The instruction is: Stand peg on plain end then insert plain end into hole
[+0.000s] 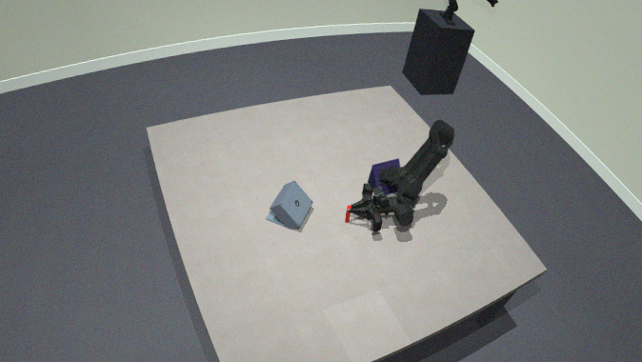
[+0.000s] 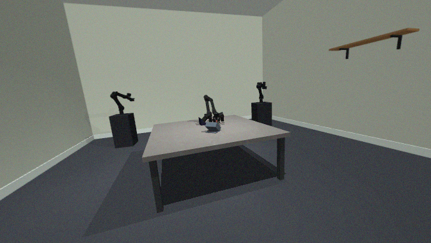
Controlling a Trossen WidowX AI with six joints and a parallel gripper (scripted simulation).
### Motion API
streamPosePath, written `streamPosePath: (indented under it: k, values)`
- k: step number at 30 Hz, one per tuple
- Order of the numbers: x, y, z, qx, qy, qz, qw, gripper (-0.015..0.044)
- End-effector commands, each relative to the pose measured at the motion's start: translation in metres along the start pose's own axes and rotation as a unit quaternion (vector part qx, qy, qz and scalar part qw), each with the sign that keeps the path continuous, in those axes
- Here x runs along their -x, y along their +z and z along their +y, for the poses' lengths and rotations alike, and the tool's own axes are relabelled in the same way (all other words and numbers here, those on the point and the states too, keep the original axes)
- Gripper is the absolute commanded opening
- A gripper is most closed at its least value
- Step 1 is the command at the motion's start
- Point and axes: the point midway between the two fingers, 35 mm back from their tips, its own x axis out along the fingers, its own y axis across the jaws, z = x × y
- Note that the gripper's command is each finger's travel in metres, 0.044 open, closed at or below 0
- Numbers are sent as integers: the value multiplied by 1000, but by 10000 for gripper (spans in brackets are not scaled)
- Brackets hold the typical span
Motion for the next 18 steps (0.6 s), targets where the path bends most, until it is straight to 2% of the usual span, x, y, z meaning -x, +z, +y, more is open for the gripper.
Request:
streamPosePath:
  k: [1, 18]
  values:
    - [1, -3, 0, 0, 0, 1, 1000, 49]
    - [3, -2, 0, -3, -3, -13, 1000, 49]
